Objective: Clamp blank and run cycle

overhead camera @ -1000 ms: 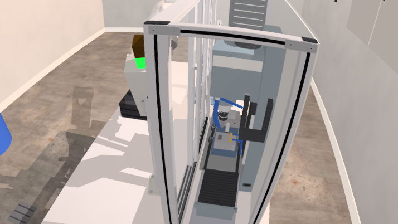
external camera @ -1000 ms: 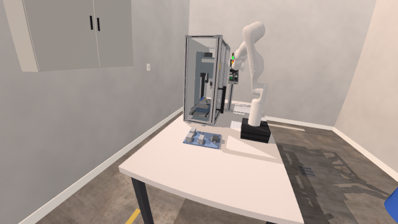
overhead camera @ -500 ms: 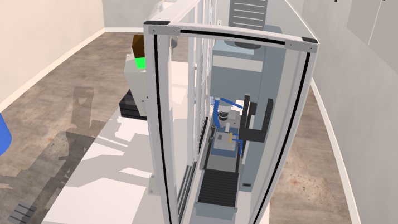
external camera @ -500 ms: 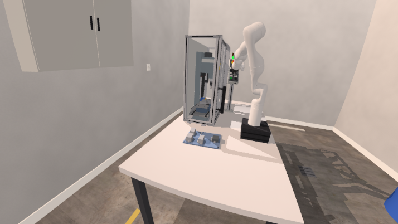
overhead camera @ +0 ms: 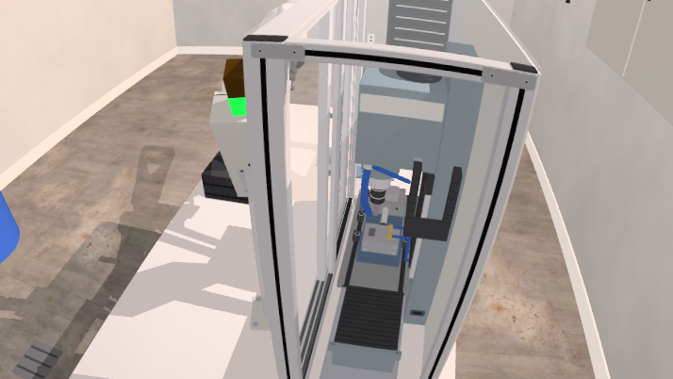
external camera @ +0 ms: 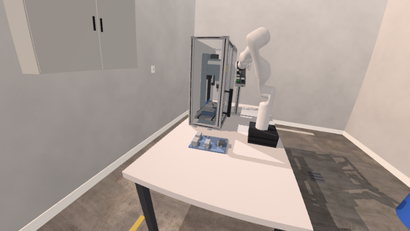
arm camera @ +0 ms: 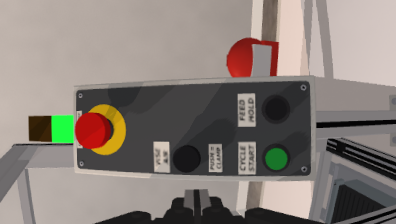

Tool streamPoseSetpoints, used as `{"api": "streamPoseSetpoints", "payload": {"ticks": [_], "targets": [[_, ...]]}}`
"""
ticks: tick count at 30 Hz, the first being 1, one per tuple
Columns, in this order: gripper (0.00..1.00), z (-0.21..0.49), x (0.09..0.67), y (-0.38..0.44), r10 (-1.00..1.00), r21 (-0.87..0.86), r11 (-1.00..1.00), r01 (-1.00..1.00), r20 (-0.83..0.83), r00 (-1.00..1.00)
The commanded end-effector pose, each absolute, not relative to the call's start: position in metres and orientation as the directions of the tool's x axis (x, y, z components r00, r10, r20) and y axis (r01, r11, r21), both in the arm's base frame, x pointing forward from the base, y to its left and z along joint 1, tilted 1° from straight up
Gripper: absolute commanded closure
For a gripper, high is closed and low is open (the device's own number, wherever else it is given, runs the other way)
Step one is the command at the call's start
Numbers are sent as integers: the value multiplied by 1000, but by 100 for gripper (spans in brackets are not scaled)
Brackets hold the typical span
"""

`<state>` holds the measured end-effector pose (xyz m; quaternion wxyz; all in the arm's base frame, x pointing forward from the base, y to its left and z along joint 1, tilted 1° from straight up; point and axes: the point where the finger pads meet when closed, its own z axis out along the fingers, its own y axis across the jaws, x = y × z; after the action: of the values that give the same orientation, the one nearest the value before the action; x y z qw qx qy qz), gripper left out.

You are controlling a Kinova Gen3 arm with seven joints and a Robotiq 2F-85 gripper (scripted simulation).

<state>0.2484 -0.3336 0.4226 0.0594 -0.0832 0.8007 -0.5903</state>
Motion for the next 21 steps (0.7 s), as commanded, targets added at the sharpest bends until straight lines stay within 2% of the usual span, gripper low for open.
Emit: {"api": "streamPoseSetpoints", "payload": {"ticks": [1,6,18,21], "targets": [[90,423,249,-334,-204,-955,288,-62,2,-979],[90,482,259,-333,-191,-997,67,-24,11,-982],[90,482,259,-333,-191,-997,67,-24,11,-982],[90,518,265,-332,-191,-997,67,-24,11,-982]]}}
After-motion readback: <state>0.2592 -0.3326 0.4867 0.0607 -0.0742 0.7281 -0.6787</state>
